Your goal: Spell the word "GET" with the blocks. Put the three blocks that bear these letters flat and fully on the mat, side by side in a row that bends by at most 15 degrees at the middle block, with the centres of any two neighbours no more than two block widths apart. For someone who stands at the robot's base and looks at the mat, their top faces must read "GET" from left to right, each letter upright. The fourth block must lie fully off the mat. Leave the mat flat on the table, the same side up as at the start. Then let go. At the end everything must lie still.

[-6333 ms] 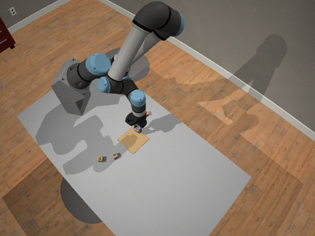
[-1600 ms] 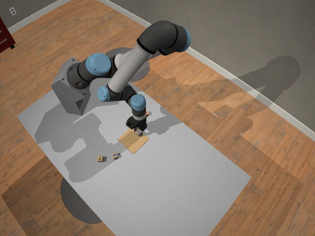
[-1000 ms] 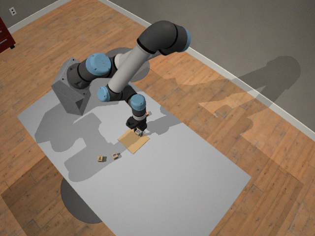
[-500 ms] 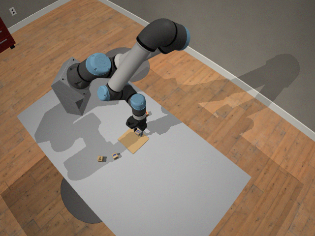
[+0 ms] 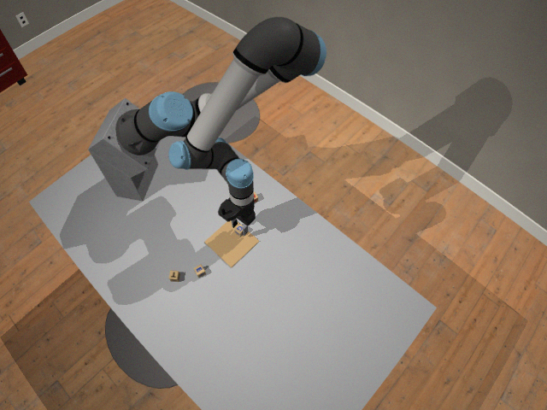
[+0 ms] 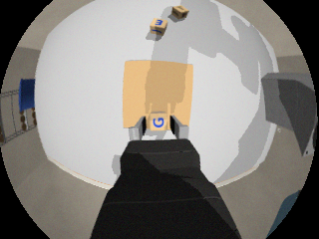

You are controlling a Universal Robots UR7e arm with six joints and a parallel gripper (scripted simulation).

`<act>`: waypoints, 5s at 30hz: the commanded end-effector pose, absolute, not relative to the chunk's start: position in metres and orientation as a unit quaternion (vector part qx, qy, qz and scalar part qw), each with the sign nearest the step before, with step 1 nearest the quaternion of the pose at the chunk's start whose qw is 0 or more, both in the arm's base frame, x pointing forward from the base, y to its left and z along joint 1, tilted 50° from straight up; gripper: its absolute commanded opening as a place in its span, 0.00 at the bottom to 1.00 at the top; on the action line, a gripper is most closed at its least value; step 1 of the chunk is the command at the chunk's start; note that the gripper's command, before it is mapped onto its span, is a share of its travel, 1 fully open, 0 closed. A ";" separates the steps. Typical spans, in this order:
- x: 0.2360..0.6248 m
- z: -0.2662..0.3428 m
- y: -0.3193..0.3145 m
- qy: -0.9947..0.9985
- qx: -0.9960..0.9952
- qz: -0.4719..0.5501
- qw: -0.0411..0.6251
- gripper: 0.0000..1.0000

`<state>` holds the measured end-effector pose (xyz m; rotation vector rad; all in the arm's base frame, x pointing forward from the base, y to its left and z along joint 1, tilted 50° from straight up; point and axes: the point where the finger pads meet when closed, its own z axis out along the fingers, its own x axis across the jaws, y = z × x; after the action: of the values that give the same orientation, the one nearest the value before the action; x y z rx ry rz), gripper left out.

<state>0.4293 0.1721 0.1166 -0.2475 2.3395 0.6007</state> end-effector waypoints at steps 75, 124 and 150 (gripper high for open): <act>0.389 0.162 0.139 0.903 -0.096 0.232 0.349 1.00; 0.423 0.134 0.071 0.881 0.234 0.335 0.237 1.00; 0.438 0.115 0.028 0.806 0.427 0.380 0.155 1.00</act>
<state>0.4335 0.0400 0.1192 1.0682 2.3517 1.0455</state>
